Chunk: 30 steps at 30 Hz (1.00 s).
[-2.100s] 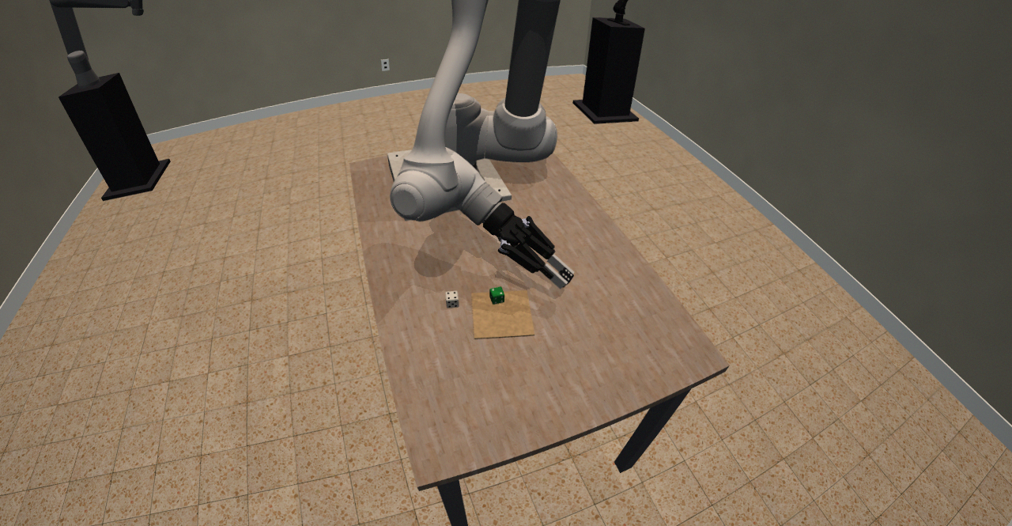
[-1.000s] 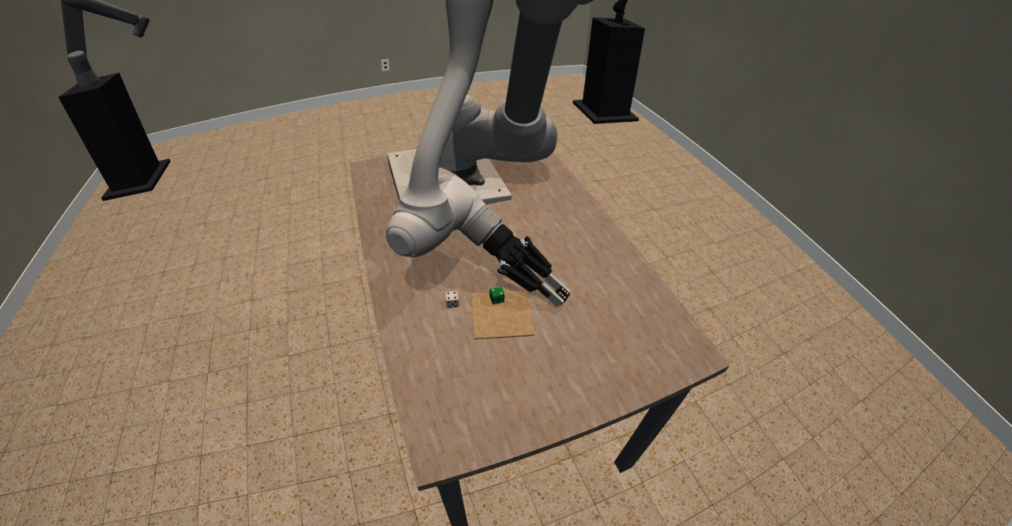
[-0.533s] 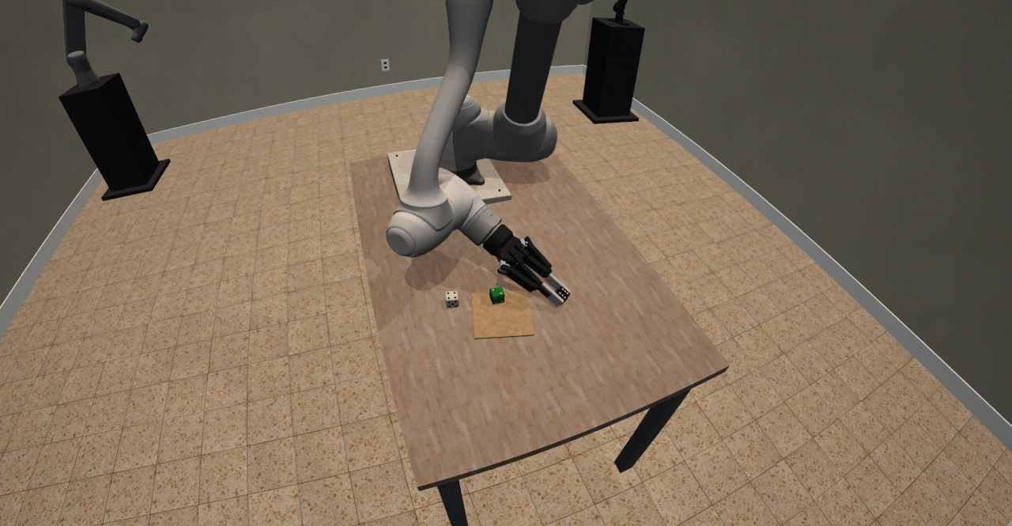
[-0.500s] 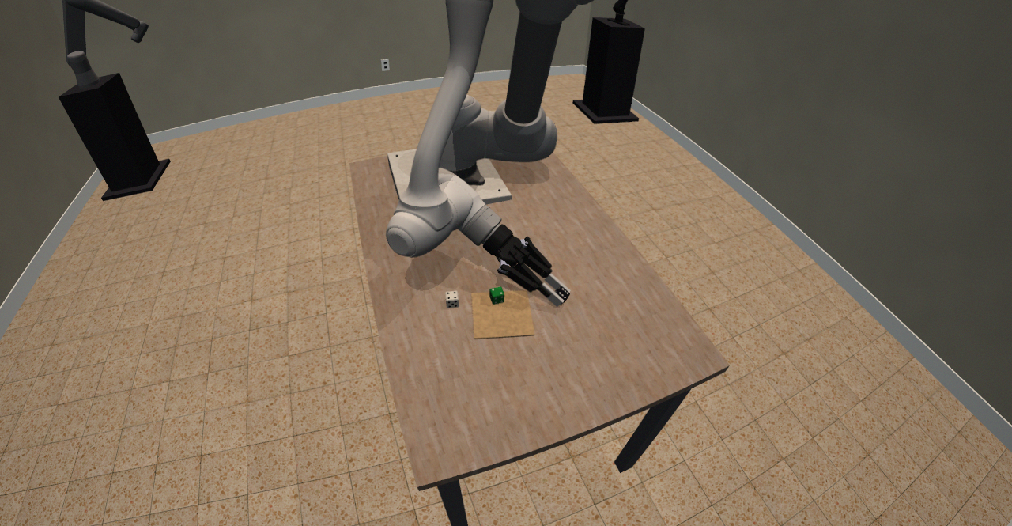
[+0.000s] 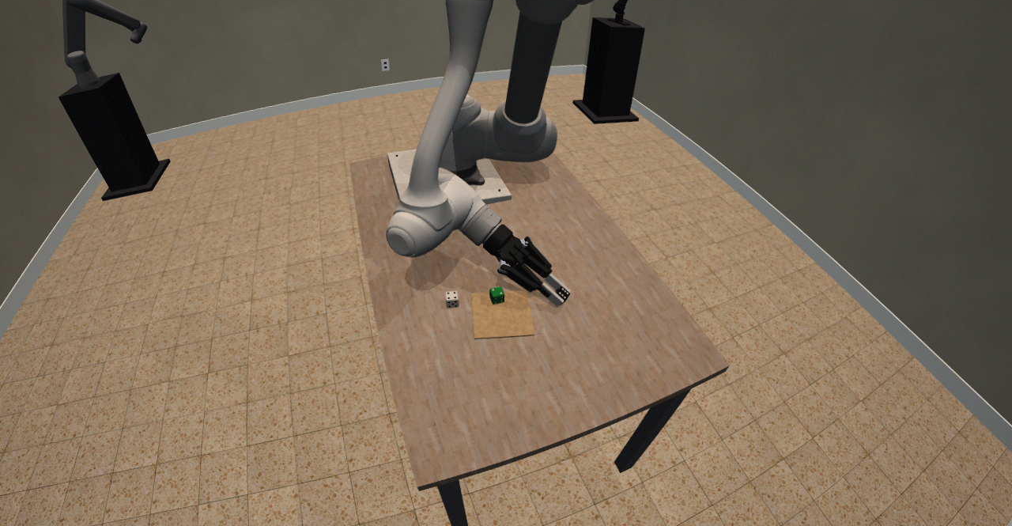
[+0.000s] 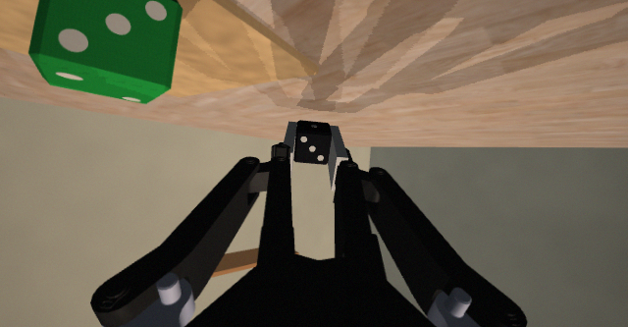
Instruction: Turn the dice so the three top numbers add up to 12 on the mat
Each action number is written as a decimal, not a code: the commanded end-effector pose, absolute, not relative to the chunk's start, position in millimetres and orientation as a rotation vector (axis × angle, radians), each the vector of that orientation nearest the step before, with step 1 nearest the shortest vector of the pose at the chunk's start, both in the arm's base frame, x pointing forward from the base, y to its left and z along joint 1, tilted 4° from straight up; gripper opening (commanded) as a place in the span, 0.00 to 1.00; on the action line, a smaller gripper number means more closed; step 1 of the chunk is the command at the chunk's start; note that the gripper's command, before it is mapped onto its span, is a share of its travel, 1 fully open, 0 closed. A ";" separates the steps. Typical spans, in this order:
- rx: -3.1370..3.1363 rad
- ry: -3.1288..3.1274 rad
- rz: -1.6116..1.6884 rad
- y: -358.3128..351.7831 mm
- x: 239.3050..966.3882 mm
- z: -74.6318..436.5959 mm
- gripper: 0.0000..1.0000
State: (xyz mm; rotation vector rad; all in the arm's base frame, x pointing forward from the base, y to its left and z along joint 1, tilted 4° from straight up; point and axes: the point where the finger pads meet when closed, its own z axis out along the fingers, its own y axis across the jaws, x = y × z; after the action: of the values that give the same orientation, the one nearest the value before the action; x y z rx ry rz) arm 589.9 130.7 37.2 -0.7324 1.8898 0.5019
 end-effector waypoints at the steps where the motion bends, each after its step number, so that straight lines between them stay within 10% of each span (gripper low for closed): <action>1: -0.732 1.890 0.502 130.7 589.9 37.3 0.16; 30: -0.732 1.890 0.502 131.4 590.3 26.3 0.16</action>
State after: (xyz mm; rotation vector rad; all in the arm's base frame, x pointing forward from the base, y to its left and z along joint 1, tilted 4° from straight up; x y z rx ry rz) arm 590.3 131.3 26.7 -0.7324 1.8898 0.5019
